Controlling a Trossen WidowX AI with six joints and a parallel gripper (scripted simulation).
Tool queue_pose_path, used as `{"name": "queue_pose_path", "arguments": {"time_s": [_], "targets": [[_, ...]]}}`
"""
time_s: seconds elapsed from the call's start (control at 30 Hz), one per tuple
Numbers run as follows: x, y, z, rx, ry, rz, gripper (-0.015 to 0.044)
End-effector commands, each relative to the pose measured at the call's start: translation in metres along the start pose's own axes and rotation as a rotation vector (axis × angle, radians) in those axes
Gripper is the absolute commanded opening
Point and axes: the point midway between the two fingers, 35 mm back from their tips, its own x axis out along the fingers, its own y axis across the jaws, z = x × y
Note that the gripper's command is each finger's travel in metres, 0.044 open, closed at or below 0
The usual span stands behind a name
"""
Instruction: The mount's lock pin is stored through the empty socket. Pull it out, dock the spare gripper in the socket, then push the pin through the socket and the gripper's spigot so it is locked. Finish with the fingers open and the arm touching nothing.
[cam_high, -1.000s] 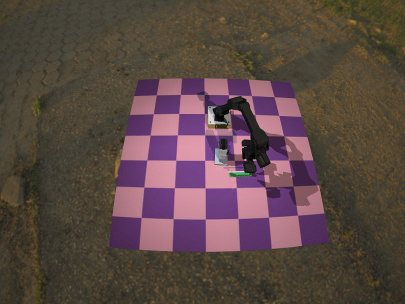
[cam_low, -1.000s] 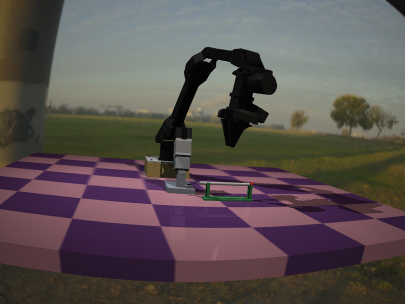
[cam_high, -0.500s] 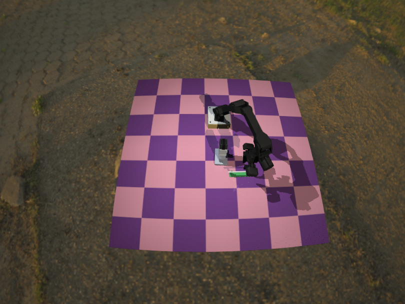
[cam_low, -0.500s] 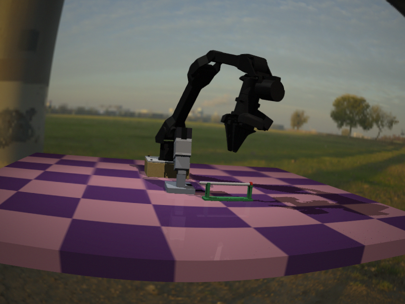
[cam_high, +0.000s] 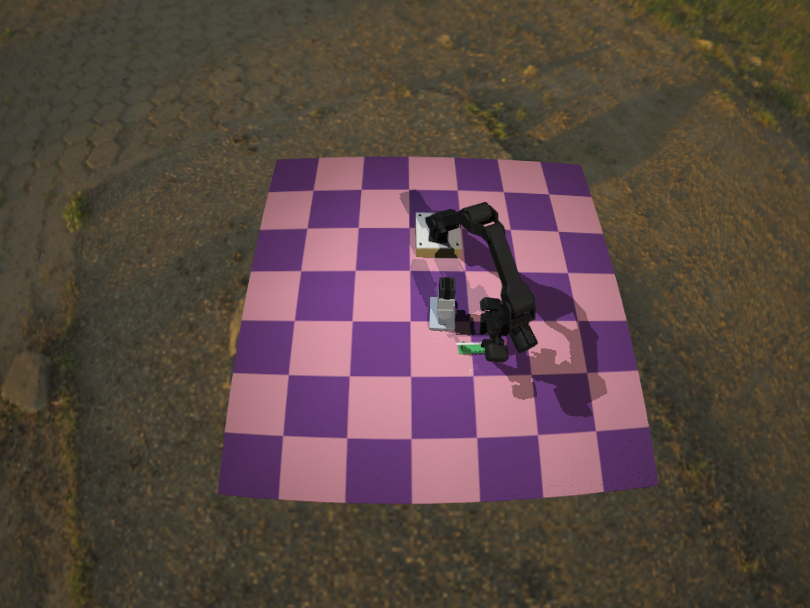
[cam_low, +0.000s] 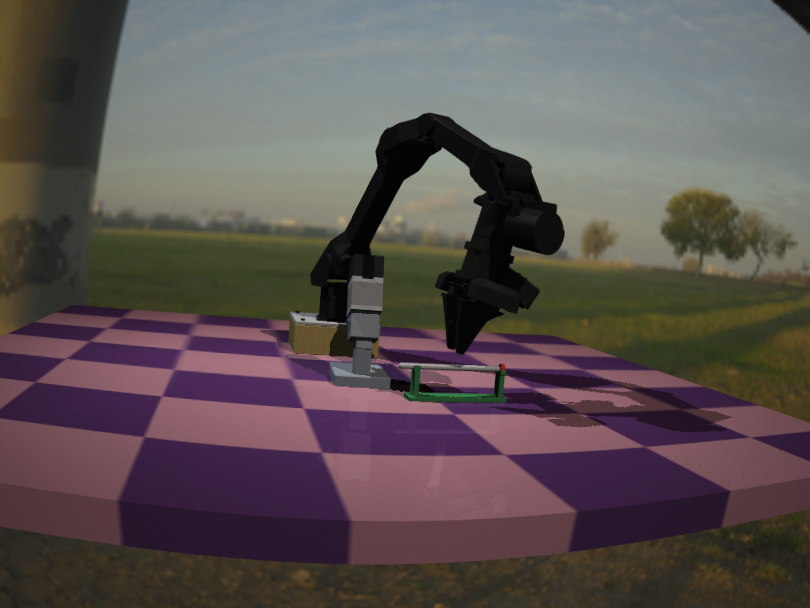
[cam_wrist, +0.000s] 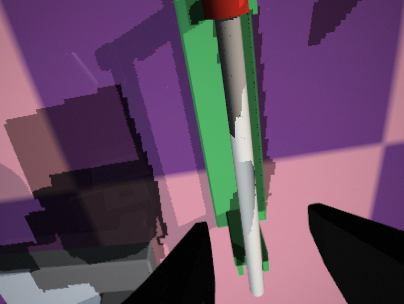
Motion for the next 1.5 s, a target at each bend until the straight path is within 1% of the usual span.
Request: {"name": "queue_pose_path", "arguments": {"time_s": [0.0,0.97,1.23,1.47], "targets": [[0.006,0.0,0.001,-0.005,0.004,-0.003,0.018],[0.052,0.001,0.014,-0.005,0.004,-0.002,0.018],[0.055,0.001,0.014,-0.005,0.004,-0.002,0.018],[0.055,0.001,0.014,-0.005,0.004,-0.002,0.0]]}}
